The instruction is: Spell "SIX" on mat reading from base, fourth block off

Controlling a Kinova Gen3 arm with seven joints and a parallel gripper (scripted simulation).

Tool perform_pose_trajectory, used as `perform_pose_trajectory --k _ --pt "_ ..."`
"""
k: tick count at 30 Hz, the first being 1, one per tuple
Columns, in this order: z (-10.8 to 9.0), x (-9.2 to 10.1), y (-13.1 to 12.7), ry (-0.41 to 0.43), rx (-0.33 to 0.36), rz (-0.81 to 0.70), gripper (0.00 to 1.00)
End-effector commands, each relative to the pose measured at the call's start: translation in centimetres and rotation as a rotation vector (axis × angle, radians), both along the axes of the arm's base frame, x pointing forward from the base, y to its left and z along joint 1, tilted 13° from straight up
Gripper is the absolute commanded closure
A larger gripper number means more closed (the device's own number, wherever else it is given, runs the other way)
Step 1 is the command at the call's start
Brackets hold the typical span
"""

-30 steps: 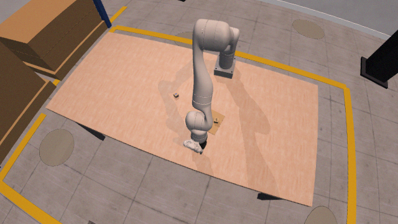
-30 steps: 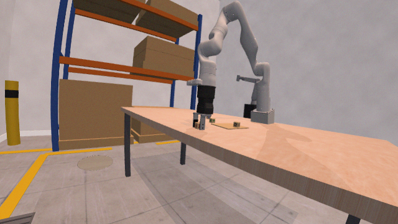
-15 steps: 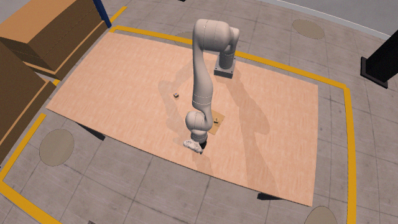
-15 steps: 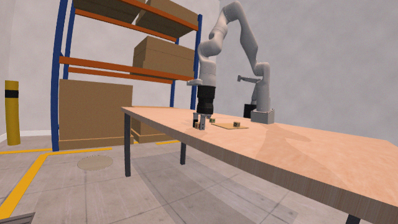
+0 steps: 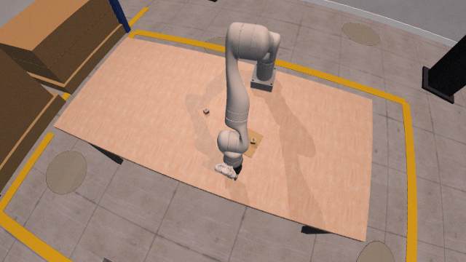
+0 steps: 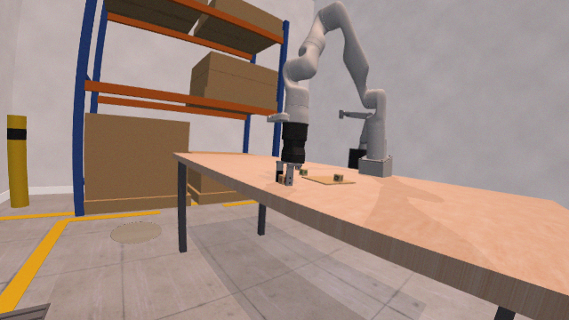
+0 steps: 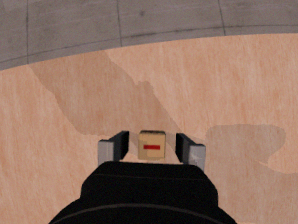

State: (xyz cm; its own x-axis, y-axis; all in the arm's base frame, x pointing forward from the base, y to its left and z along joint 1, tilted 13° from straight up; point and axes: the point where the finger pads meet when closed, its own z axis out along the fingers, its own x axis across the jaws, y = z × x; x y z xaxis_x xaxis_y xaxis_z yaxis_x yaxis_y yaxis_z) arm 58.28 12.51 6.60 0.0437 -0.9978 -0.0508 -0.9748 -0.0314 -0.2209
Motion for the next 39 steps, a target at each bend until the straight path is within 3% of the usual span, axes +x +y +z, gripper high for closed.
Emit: perform_pose_trajectory --k 1,17,18,39 --pt "0.11 0.06 0.01 -0.002 0.0 0.0 0.21" --pt "0.11 0.06 0.01 -0.002 0.0 0.0 0.21" --pt "0.11 0.06 0.01 -0.002 0.0 0.0 0.51" --pt "0.11 0.06 0.01 -0.002 0.0 0.0 0.51"
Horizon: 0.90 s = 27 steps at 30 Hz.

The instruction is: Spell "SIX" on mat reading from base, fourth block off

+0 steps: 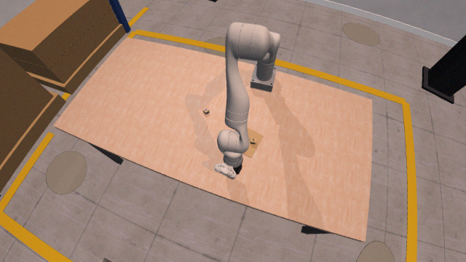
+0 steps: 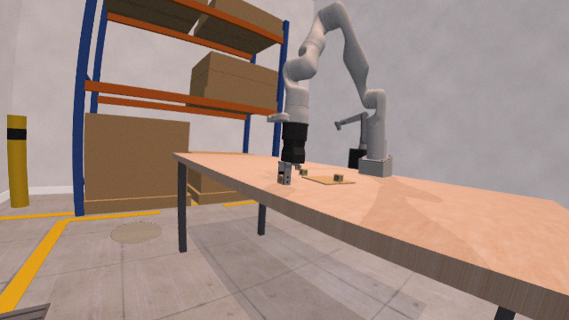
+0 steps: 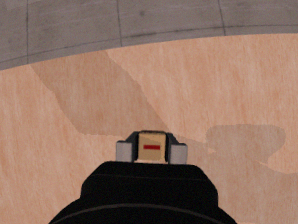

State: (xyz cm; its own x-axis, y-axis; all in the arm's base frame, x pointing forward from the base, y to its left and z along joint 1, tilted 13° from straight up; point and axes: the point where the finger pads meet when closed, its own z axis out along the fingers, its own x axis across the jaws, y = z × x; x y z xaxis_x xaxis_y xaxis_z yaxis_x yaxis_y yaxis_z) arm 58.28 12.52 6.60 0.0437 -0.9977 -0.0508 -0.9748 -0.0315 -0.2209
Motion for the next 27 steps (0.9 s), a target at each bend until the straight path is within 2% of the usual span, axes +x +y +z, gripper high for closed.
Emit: perform_pose_trajectory --k 1,18,22,27 --pt "0.1 0.1 0.0 -0.002 0.0 0.0 0.51" --pt "0.5 0.0 0.0 -0.002 0.0 0.0 0.51" --pt "2.3 -0.5 -0.1 -0.002 0.0 0.0 0.51" --pt "6.0 -1.3 -0.4 -0.002 0.0 0.0 0.51"
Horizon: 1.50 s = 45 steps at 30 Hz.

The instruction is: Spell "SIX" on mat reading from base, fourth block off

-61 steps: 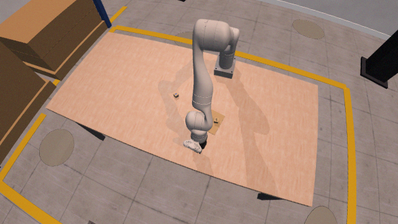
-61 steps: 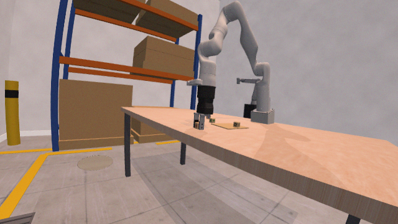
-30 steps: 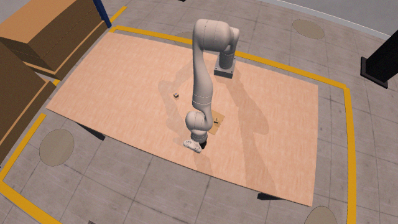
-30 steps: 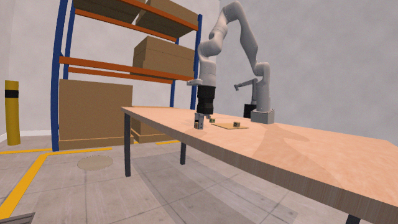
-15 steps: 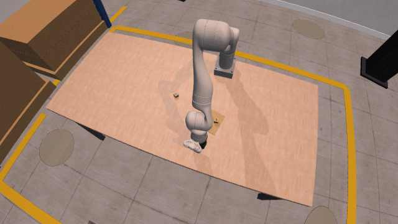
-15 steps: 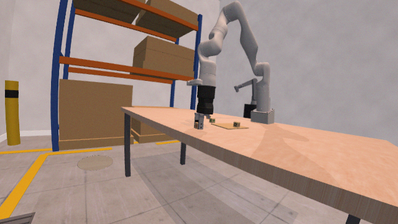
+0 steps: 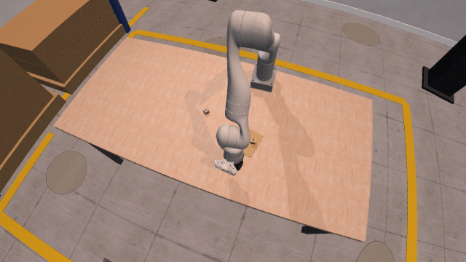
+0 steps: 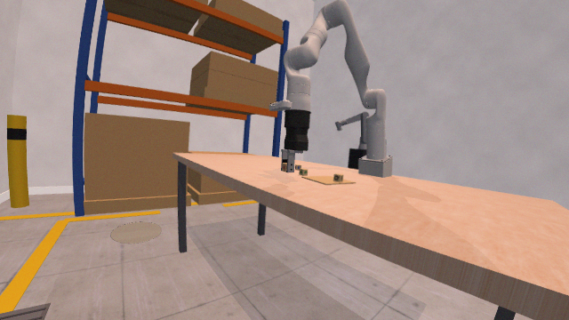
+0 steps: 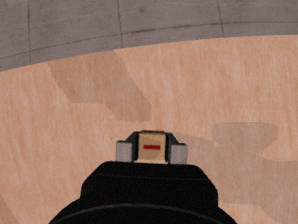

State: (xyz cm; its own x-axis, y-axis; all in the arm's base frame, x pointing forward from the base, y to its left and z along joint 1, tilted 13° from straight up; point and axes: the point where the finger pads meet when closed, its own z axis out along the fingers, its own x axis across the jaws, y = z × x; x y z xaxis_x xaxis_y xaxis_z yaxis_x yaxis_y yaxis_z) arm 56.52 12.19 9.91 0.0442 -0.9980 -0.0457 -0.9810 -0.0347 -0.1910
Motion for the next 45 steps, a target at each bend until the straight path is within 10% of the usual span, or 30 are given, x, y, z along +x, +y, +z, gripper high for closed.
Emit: perform_pose_trajectory --k 1,11,45 --pt "3.4 0.3 -0.1 -0.032 0.007 -0.002 0.51" --pt "6.5 -0.4 -0.3 -0.032 0.007 -0.002 0.51" --pt "5.6 -4.1 -0.4 -0.016 0.061 -0.28 0.51"
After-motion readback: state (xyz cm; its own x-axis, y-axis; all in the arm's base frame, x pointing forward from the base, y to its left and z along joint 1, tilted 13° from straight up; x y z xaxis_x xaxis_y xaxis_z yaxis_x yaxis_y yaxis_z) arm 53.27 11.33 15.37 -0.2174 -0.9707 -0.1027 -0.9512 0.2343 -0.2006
